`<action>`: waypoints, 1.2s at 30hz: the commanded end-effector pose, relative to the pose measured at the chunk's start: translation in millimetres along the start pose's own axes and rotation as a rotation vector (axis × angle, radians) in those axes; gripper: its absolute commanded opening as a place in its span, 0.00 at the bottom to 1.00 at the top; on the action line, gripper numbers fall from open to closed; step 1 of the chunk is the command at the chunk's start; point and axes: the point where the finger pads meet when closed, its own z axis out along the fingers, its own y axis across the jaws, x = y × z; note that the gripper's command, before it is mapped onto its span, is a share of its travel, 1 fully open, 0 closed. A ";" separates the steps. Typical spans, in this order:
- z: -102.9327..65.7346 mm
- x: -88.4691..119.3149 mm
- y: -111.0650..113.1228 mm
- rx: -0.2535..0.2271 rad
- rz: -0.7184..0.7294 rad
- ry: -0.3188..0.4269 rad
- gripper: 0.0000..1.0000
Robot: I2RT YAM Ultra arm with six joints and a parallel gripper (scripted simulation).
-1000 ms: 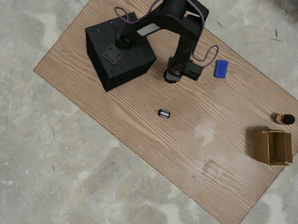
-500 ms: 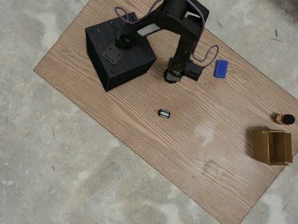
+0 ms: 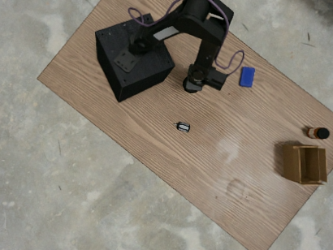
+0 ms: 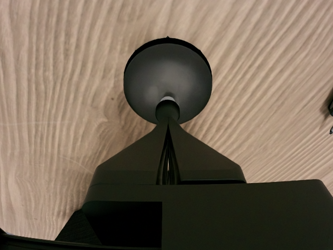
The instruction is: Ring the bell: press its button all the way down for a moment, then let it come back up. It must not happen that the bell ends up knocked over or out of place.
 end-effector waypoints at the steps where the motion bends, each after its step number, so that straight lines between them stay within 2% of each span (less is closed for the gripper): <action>1: -3.5 -18.0 -3.8 0.014 -0.005 -0.045 0.00; 36: -1.9 -17.1 -2.8 0.012 -0.004 -0.037 0.00</action>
